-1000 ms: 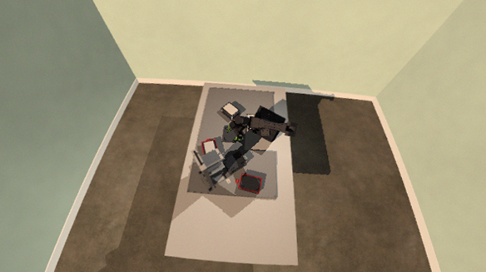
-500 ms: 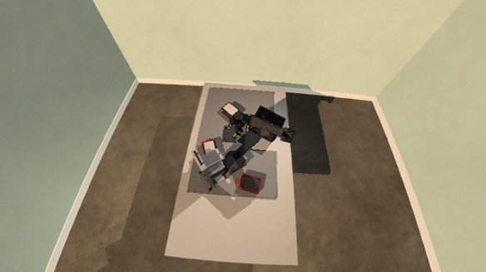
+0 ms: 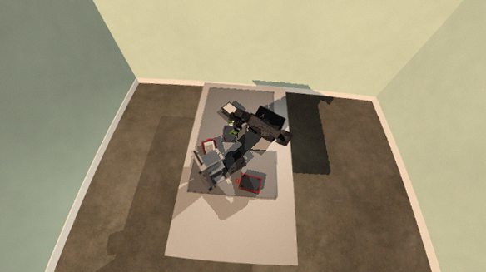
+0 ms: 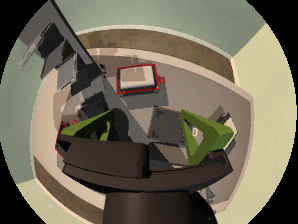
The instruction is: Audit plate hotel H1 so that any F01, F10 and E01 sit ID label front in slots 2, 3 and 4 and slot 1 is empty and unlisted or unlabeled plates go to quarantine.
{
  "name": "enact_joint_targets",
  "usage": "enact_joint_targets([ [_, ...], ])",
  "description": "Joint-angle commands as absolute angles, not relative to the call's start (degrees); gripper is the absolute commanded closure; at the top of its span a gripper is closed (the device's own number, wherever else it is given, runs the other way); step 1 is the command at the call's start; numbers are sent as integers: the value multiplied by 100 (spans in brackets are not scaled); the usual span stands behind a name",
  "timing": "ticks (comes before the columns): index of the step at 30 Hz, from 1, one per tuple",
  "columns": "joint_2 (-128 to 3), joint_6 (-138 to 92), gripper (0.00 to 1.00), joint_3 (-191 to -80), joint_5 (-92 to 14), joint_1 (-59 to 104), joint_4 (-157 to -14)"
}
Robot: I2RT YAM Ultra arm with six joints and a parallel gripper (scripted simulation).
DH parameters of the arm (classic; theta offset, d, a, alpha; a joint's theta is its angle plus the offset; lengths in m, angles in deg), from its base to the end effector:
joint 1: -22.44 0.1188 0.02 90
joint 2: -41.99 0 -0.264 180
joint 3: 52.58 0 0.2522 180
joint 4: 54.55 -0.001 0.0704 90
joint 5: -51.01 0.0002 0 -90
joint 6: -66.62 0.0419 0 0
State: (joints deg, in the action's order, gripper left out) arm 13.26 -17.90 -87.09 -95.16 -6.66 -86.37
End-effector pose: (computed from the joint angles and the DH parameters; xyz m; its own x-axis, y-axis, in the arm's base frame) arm 0.1254 -0.0288 0.2298 -0.4183 0.2936 -0.8596 -0.3430 0.8252 0.4488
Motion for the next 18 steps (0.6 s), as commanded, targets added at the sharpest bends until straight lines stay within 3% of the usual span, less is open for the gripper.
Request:
enact_joint_targets([
  [1, 1147, -1640, 0, -8592, -9330, -848, -8727],
  [18, 440, -1126, 0, -8891, -8655, -1224, -8414],
])
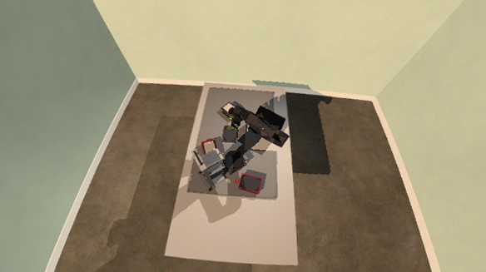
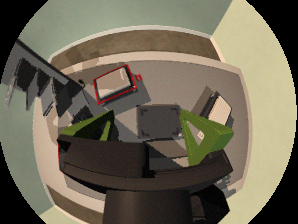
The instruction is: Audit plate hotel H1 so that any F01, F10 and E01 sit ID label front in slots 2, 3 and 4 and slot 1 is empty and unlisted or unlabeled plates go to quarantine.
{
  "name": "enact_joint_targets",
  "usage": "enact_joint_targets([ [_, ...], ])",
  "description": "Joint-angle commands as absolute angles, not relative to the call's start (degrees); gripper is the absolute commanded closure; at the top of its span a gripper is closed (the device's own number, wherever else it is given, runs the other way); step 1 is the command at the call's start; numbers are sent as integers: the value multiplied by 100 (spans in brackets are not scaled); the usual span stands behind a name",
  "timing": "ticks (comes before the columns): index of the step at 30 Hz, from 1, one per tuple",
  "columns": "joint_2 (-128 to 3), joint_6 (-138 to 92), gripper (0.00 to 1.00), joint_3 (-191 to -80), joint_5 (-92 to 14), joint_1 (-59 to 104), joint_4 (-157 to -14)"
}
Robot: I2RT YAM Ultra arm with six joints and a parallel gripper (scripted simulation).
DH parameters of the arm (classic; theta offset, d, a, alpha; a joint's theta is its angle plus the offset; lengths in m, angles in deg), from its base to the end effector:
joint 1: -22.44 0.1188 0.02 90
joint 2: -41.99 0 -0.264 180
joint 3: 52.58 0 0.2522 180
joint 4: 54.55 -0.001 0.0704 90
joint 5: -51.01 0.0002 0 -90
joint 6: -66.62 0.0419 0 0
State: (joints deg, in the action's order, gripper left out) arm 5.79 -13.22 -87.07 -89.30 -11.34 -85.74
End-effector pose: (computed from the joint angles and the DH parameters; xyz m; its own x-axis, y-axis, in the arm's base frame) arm 0.1353 -0.0505 0.2143 -0.4765 0.4543 -0.7527 -0.0994 0.8228 0.5595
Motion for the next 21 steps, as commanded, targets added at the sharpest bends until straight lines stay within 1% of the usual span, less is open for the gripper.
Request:
enact_joint_targets([
  [1, 639, -1022, 0, -8907, -8533, -1043, -8457],
  [3, 639, -1022, 0, -8907, -8533, -1043, -8457],
  [18, 1002, 512, 0, -9282, -6576, 142, -9262],
  [21, 999, 614, 0, -9315, -6442, 229, -9305],
])
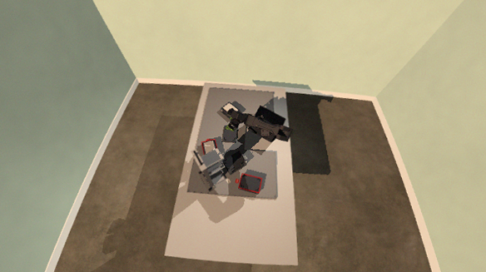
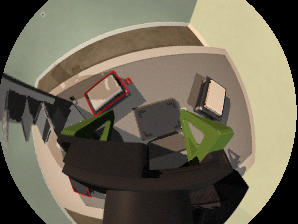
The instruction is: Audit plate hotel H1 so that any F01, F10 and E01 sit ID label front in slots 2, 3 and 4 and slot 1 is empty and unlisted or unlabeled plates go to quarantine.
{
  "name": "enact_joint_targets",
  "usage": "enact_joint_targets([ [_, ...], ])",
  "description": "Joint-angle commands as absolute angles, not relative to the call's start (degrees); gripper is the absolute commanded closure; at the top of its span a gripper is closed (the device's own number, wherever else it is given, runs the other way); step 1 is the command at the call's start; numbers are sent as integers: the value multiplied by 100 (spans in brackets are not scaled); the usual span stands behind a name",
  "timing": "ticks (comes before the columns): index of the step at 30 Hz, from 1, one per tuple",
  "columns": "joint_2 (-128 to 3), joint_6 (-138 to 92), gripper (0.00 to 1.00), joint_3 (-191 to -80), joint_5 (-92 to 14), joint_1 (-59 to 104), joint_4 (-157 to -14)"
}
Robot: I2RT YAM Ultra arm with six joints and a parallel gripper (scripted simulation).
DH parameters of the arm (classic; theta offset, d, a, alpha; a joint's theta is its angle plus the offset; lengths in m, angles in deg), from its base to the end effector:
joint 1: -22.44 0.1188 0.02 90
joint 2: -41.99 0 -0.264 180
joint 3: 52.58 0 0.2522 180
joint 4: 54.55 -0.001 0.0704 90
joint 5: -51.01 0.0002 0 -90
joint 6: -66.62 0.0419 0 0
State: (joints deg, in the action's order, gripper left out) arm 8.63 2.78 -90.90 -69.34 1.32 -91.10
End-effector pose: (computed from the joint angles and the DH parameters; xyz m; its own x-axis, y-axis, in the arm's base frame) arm 0.1399 -0.0303 0.2298 -0.4785 0.5927 -0.6479 0.1342 0.7785 0.6131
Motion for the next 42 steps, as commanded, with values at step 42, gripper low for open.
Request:
enact_joint_targets([
  [42, -171, 1689, 0, -9485, -5335, 101, -9483],
])
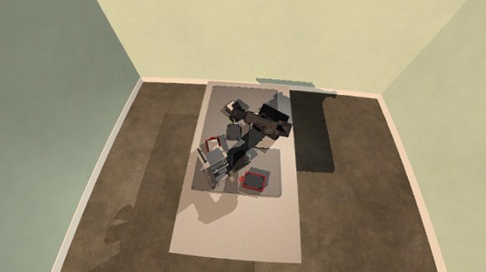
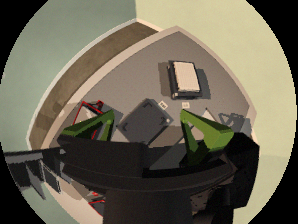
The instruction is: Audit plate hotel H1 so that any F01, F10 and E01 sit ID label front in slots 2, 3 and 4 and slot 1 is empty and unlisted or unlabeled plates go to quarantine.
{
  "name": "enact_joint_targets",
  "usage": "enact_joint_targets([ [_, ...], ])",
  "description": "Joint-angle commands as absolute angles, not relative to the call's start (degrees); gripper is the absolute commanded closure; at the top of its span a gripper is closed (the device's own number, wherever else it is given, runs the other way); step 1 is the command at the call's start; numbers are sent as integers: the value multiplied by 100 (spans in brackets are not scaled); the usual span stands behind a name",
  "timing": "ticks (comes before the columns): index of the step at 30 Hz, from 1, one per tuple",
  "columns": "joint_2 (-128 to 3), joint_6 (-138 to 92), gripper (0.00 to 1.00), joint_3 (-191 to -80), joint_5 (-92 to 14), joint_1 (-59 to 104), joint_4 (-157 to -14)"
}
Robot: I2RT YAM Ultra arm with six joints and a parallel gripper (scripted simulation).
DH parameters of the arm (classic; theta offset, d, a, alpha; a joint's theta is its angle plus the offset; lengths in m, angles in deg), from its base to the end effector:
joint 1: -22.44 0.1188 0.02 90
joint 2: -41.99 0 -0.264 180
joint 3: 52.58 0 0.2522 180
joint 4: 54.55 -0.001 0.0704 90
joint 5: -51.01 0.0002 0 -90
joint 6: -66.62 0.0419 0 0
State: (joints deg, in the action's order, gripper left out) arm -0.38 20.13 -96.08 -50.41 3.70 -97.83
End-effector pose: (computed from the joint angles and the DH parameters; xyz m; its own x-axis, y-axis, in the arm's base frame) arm 0.1541 -0.0425 0.2267 -0.3398 0.8279 -0.4462 0.5651 0.5590 0.6068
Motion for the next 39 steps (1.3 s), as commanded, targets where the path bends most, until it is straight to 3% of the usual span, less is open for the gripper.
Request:
enact_joint_targets([
  [1, -215, 1617, 0, -9457, -5417, -7, -9430],
  [39, -1718, -1001, 0, -8657, -7678, -3246, -8293],
])
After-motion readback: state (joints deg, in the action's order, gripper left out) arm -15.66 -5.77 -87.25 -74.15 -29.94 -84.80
